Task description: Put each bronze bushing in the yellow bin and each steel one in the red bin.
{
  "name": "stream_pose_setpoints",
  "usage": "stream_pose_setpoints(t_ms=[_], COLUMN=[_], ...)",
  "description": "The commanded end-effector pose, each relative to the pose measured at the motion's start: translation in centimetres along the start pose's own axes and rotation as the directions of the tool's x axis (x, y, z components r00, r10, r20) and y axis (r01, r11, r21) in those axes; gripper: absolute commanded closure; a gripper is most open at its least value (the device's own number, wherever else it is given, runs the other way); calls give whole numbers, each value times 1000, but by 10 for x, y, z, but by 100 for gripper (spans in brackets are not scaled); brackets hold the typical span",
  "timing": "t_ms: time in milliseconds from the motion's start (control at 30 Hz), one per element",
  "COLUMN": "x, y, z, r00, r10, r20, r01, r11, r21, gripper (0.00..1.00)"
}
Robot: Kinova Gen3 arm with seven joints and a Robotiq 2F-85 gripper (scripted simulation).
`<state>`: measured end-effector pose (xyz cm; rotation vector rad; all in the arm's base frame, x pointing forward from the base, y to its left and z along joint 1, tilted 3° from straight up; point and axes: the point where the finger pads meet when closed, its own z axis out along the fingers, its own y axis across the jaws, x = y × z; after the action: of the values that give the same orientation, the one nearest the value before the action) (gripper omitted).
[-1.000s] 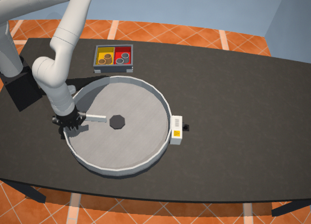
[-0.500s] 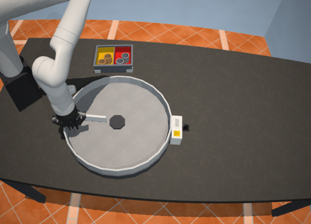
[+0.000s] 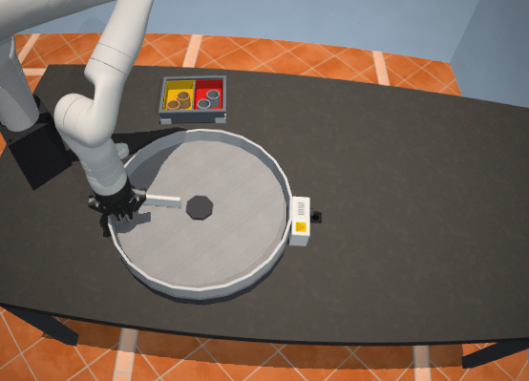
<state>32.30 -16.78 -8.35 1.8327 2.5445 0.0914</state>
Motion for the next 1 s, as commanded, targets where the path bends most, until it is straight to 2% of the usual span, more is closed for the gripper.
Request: stream_pose_setpoints(t_ms=[0, 967], x=[0, 0], y=[0, 0], z=[-1, -10], r00=[1000, 1000], r10=[0, 0], r20=[1, 1], r01=[0, 0], r11=[1000, 1000], r21=[-1, -1], gripper=[100, 100])
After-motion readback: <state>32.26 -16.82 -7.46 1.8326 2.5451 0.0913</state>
